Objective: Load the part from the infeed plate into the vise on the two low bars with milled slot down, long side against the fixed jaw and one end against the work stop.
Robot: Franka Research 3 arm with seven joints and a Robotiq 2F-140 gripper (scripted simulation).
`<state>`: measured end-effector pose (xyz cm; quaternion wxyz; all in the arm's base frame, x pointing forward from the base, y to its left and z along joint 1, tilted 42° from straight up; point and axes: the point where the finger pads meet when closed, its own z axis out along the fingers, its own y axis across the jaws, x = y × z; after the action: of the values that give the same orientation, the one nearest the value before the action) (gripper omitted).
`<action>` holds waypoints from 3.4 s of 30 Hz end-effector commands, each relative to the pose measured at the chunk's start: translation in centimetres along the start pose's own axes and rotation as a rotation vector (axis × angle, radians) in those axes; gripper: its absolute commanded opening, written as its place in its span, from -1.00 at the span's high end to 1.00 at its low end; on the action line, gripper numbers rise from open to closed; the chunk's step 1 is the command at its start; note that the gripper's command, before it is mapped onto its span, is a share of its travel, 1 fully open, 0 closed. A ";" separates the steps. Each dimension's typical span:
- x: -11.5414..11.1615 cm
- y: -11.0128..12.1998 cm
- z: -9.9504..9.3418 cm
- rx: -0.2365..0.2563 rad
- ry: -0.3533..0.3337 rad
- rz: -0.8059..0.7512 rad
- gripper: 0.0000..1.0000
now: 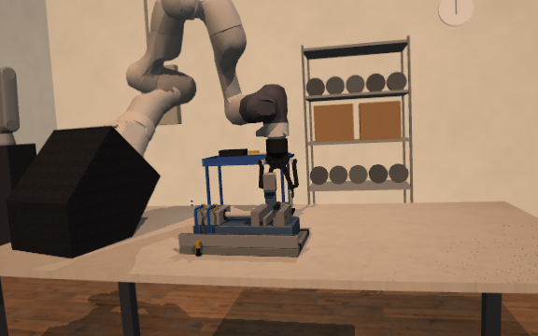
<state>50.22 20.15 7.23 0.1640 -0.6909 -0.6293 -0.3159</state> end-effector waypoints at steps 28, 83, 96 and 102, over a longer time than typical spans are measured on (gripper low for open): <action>0.0 0.2 0.0 -0.005 0.000 0.003 -0.02; 0.0 0.2 0.0 -0.005 0.000 0.003 1.00; 0.0 0.2 -0.7 -0.005 0.000 0.003 1.00; 0.0 0.2 -1.7 -0.005 0.000 0.003 1.00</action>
<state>50.33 19.38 8.30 0.1619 -0.6943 -0.6241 -0.3197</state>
